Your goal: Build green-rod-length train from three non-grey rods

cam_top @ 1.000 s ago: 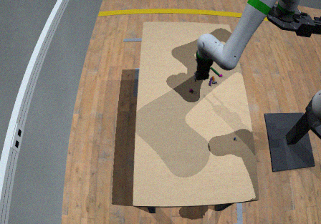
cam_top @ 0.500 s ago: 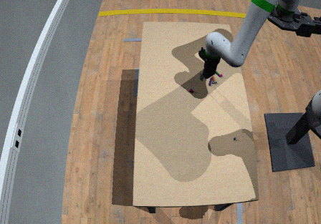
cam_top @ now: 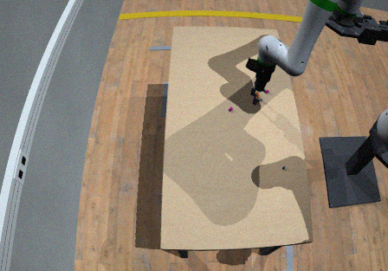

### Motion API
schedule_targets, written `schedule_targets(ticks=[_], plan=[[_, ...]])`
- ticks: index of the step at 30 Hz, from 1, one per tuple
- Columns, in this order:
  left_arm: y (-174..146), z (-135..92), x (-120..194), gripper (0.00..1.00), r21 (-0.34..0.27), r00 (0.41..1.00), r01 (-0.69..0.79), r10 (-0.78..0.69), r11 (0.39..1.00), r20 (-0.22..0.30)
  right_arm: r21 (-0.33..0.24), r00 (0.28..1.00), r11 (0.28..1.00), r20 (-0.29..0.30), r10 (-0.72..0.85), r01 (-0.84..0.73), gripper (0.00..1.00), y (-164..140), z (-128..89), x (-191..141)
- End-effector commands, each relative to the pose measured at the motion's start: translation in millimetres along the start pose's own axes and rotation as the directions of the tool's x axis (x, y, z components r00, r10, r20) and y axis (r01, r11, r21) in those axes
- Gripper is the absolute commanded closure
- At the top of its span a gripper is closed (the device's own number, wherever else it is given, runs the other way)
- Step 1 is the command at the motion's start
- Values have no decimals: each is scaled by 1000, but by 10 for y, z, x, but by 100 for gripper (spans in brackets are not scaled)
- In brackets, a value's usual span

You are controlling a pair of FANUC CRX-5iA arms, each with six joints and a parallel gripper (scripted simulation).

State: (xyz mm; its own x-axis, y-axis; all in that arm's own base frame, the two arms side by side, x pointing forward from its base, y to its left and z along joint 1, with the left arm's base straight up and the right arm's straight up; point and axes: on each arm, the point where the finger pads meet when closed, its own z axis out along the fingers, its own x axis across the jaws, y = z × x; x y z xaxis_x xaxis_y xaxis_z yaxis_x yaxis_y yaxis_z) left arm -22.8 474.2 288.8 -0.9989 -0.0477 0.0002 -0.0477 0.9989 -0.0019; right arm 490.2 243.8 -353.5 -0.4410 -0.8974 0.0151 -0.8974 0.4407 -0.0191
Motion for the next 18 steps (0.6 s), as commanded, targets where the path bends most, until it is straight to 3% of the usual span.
schedule_targets(ticks=[1, 8, 15, 17, 18], plan=[[2, -9, -1, 0, -2, 1000, 0, 0, 1000, 0, -11, 986, 986, 17, -166, 166, 0, 94, -12, 123], [2, -9, -1, 0, -2, 1000, 0, 0, 1000, 0, -8, 930, 930, 19, -367, 367, 0, 236, -27, 307], [2, -9, -1, 0, -2, 1000, 0, 0, 1000, 0, -4, 823, 824, 21, -567, 567, 0, 400, -57, 518], [2, -9, -1, 0, -2, 1000, 0, 0, 1000, 0, -4, 823, 824, 21, -567, 567, 0, 400, -57, 518], [2, -9, -1, 0, -2, 1000, 0, 0, 1000, 0, -3, 787, 787, 21, -616, 617, 0, 446, -67, 577]])
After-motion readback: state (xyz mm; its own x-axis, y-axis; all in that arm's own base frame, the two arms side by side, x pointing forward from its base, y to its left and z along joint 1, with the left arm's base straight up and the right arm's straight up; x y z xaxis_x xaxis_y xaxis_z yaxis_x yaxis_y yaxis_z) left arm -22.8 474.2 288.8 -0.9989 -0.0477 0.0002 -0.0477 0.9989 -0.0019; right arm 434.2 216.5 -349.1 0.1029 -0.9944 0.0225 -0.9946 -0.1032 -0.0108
